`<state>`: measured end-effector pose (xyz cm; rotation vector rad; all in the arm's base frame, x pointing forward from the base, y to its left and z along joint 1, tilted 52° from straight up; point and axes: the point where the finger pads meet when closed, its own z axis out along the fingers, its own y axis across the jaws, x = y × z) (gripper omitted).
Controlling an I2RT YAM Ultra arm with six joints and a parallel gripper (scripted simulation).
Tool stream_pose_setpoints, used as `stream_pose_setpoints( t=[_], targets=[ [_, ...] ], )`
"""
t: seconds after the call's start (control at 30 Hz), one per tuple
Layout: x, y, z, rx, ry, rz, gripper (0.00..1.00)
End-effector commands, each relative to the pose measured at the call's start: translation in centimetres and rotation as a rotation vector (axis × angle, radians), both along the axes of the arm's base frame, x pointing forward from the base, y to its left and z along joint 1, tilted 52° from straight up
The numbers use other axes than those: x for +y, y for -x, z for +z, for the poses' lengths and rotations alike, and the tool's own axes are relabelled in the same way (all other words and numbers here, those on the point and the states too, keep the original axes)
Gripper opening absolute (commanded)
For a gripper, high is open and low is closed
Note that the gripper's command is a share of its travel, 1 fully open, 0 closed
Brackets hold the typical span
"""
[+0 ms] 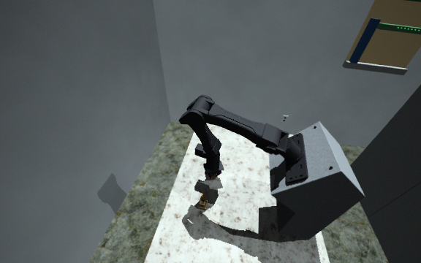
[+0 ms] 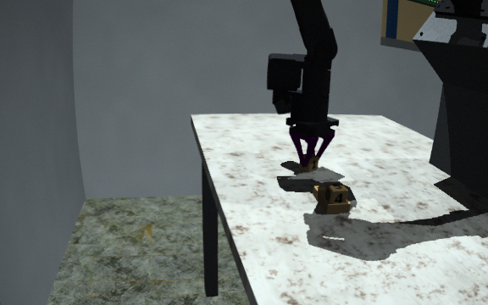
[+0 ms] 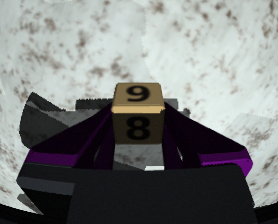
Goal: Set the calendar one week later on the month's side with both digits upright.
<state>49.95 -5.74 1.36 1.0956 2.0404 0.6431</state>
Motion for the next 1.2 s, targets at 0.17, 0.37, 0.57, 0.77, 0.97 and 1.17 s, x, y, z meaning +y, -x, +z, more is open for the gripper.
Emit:
stream_pose_setpoints(
  t=[0.17, 0.37, 0.57, 0.77, 0.97, 1.17],
  targets=[
    [-0.3, -0.1, 0.4, -0.010, 0.007, -0.009, 0.26],
    [-0.3, 0.3, 0.7, -0.010, 0.007, -0.009, 0.26],
    [-0.5, 1.7, 1.8, -0.010, 0.008, -0.009, 0.26],
    [-0.8, 5.0, 4.4, -0.010, 0.008, -0.009, 0.26],
    [-1.0, 7.3, 6.2, -0.010, 0.008, -0.009, 0.26],
    [-1.0, 7.7, 6.5, -0.010, 0.008, -0.009, 0.26]
  ],
)
